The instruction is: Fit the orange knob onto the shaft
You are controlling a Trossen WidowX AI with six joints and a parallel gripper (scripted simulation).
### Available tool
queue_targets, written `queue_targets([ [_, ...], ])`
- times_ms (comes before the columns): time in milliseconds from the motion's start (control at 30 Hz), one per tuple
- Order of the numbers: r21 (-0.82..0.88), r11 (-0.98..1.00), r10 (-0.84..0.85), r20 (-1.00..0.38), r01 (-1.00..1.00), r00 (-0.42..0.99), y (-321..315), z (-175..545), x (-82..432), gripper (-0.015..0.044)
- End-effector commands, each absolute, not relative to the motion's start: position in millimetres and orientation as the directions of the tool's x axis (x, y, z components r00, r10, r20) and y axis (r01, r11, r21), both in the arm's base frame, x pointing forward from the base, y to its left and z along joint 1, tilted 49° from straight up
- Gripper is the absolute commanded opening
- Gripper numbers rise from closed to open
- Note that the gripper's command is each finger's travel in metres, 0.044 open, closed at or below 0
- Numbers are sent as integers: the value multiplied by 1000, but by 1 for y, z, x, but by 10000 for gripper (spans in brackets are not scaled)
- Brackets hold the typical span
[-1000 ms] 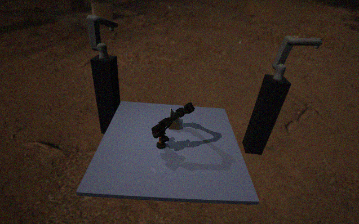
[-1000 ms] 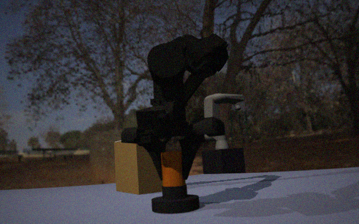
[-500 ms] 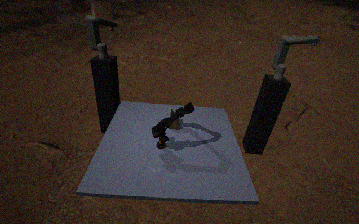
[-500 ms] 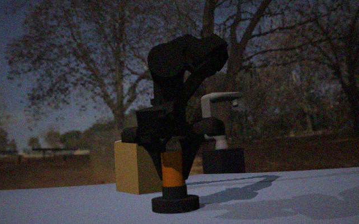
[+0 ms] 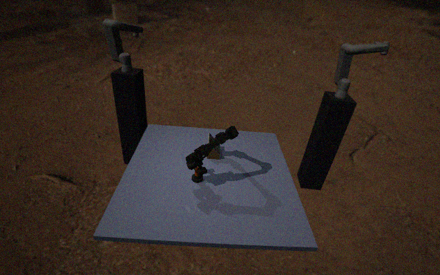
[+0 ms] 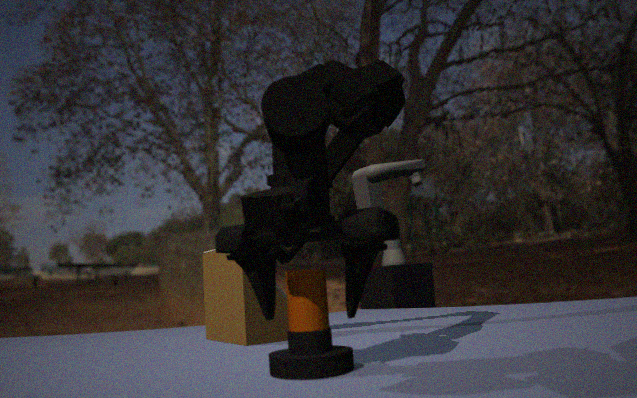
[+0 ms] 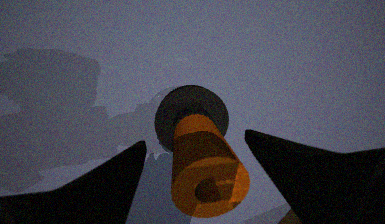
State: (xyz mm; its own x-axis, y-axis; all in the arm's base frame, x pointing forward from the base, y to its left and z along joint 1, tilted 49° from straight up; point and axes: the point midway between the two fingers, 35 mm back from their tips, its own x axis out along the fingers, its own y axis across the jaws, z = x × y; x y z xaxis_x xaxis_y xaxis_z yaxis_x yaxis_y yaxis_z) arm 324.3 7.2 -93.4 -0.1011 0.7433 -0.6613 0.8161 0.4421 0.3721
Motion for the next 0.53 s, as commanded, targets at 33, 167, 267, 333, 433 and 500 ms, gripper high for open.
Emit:
queue_targets([
  [33,372,443,740,-665,815,-98,-15,-76,330,440],
  [167,371,444,740,-665,816,-100,-63,-33,334,440],
  [267,371,444,740,-665,815,-100,-65,-30,333,440],
  [333,371,444,740,-665,815,-100,-67,-32,334,440],
  [433,371,444,740,-665,815,-100,-67,-32,334,440],
  [500,371,444,740,-665,815,-100,-67,-32,334,440],
])
